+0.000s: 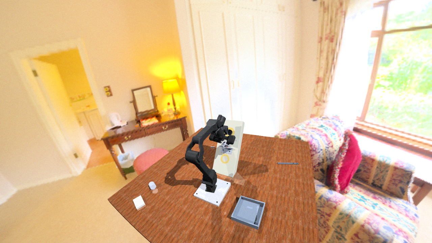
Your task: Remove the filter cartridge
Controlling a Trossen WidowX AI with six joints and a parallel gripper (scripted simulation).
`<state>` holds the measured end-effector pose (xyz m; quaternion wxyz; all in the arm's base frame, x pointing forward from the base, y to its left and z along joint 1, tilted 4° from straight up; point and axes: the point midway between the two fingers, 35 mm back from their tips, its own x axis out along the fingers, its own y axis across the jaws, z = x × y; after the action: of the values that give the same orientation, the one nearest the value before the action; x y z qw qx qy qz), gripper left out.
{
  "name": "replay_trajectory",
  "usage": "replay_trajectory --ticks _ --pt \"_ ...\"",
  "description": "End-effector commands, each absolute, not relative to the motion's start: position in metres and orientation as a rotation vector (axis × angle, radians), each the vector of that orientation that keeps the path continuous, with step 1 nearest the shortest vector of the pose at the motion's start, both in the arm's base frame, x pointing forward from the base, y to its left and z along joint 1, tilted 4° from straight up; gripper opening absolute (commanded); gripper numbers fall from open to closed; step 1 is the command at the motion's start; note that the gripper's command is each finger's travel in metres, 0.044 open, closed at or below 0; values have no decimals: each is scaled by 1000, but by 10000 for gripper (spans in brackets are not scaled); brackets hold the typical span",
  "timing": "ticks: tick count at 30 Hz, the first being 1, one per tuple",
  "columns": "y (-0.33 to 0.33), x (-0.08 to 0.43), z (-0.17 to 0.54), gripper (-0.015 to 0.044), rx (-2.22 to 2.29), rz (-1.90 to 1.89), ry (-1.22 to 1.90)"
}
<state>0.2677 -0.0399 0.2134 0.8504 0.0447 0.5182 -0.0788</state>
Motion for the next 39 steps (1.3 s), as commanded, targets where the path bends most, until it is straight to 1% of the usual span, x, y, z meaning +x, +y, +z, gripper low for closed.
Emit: replay_trajectory --ticks 1,8,11,18,25,30,39 --pt "-41 270 205 305 90 -164 1098" --pt "-41 272 200 305 90 -164 1098" --pt "-41 272 203 226 94 -167 1094" --pt "-41 272 203 179 94 -167 1094" --pt "-42 276 209 0 94 -167 1094" --pt "-43 286 221 0 94 -167 1093" --pt "-41 277 251 0 94 -167 1094"
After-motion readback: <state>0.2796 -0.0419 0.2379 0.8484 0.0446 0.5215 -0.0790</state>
